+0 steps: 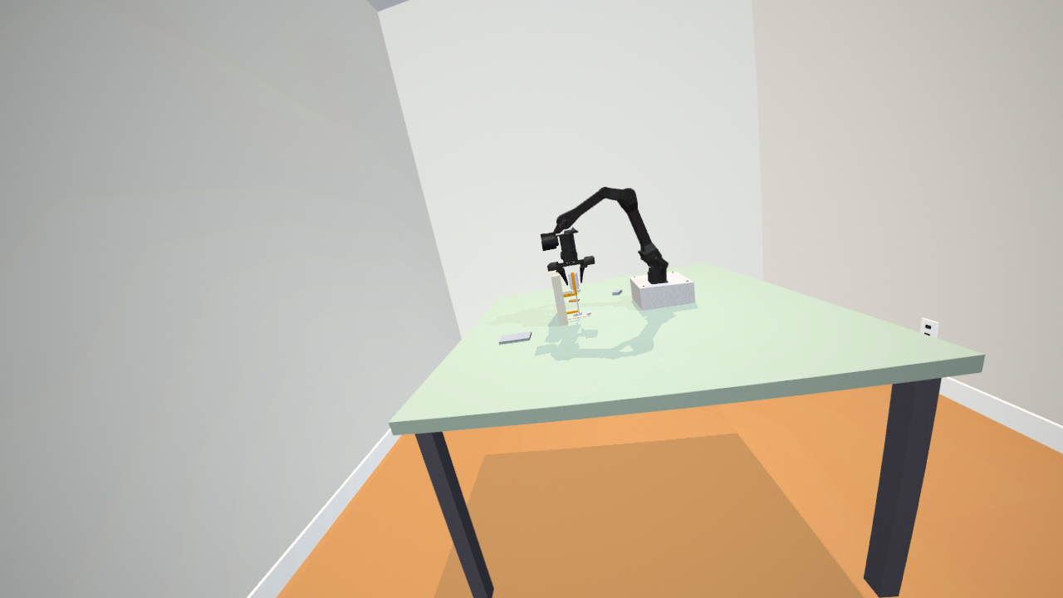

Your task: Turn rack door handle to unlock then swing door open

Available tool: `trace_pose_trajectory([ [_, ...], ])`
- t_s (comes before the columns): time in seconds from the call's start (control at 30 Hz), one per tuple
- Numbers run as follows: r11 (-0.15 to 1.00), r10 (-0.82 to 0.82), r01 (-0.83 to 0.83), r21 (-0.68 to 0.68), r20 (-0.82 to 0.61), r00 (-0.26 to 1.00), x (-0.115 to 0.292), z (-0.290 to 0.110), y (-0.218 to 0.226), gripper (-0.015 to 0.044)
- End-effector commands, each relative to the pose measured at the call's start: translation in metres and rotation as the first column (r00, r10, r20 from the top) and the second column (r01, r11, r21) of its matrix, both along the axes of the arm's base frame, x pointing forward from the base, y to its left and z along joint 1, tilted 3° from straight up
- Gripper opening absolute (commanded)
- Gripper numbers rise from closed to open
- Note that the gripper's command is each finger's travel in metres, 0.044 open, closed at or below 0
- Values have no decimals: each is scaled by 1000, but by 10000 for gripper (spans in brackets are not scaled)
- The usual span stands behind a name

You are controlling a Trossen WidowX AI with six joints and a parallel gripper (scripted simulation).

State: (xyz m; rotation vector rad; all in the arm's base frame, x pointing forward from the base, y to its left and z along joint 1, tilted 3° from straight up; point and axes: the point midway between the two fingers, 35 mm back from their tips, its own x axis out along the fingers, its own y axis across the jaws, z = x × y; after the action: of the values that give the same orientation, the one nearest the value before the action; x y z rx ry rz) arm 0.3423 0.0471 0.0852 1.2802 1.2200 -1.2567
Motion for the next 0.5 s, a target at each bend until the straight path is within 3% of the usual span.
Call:
trace_pose_trajectory([
  [0.0,1000,-10,10,-6,2,1000,1,-1,-2,243],
  [0.47,1000,-10,10,-6,2,1000,1,-1,-2,150],
])
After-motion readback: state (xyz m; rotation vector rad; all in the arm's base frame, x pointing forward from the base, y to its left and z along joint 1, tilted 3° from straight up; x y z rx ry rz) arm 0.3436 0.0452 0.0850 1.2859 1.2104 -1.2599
